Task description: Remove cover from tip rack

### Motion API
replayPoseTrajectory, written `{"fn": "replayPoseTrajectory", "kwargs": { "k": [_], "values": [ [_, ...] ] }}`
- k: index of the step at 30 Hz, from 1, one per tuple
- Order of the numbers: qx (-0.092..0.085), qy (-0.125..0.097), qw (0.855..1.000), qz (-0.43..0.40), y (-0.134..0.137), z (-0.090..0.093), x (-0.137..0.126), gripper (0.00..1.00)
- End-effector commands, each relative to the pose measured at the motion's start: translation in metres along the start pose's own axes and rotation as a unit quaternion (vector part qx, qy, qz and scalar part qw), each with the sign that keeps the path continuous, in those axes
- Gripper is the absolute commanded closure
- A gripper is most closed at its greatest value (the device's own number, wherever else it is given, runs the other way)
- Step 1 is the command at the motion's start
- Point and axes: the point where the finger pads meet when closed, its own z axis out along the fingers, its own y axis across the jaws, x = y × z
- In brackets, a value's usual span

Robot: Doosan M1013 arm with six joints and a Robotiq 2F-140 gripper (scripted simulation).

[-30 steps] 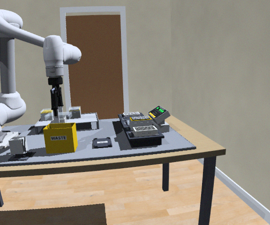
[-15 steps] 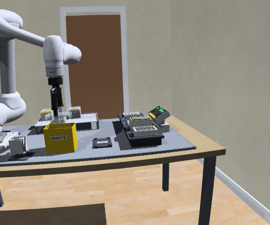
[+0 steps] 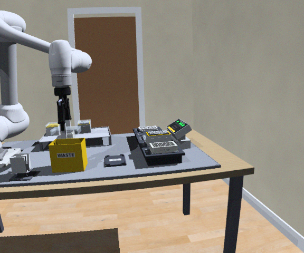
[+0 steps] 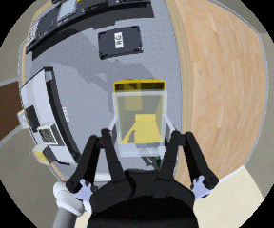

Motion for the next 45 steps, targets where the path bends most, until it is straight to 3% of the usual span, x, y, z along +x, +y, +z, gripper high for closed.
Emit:
{"fn": "replayPoseTrajectory", "kwargs": {
  "k": [1,45],
  "values": [
    [0.001,0.003,1.000,0.000,0.0009,0.0007,0.0029,1.00],
    [0.001,0.003,1.000,0.000,0.0008,0.0073,0.0028,1.00]
  ]
}}
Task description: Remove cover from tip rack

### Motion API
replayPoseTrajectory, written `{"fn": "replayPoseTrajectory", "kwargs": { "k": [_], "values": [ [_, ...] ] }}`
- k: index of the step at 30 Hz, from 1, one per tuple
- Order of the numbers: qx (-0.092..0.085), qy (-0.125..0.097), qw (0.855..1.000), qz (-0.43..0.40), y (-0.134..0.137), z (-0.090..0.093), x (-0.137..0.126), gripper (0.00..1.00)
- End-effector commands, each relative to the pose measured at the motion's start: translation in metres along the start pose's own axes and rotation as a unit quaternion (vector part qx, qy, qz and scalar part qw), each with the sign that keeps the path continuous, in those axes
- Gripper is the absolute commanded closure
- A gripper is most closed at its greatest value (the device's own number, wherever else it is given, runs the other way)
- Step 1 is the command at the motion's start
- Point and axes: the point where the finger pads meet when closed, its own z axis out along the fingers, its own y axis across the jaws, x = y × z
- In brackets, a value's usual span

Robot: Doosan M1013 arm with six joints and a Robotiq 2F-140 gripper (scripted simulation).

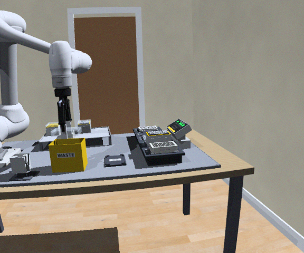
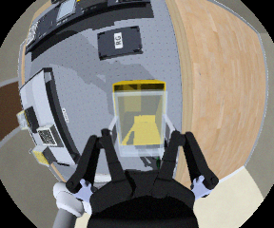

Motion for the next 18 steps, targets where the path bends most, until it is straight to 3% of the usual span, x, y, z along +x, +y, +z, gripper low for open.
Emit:
{"fn": "replayPoseTrajectory", "kwargs": {
  "k": [1,18],
  "values": [
    [0.002,0.001,1.000,0.000,0.0000,0.0034,0.0006,1.00],
    [0.002,0.001,1.000,0.000,-0.0003,0.0076,0.0000,1.00]
  ]
}}
